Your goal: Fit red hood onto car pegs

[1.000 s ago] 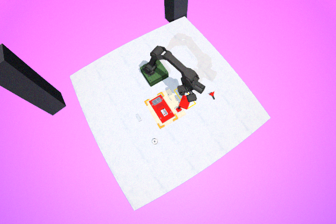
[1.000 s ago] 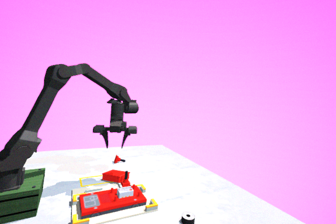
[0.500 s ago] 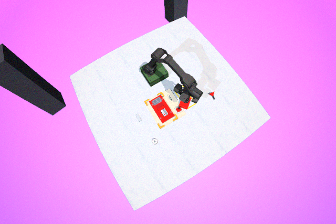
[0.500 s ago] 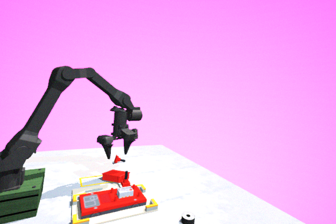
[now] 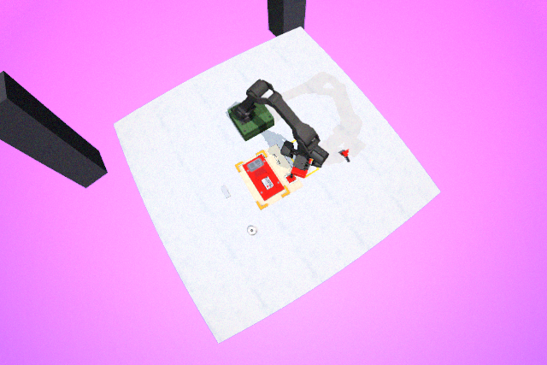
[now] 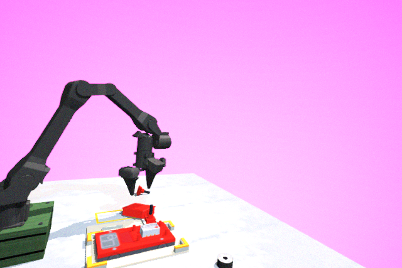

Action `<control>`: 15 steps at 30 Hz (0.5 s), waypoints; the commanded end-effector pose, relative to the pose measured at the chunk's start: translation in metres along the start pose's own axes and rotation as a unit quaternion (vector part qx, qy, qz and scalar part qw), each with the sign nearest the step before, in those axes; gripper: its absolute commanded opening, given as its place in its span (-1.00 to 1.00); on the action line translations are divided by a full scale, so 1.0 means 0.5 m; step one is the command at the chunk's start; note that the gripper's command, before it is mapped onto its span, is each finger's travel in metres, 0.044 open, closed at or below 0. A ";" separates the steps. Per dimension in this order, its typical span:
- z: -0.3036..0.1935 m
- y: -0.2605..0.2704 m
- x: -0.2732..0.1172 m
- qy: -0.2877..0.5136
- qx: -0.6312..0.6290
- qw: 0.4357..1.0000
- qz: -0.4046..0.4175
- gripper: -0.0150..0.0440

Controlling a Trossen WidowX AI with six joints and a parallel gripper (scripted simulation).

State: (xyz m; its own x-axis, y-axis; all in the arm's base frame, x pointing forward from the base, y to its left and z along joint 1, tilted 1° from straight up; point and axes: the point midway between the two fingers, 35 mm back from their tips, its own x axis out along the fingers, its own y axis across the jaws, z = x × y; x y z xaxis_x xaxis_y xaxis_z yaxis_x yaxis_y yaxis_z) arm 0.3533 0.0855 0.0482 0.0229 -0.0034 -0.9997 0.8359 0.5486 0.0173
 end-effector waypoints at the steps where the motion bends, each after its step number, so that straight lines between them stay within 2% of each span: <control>1: 0.000 0.000 0.008 0.001 -0.004 1.000 0.000 1.00; 15: 0.000 0.001 0.034 0.001 -0.004 1.000 0.000 1.00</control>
State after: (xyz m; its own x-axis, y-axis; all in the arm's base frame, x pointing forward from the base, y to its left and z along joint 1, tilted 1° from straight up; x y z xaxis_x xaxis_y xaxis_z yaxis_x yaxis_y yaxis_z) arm 0.3550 0.0858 0.0357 0.0259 -0.0026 -0.9997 0.8347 0.5504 0.0202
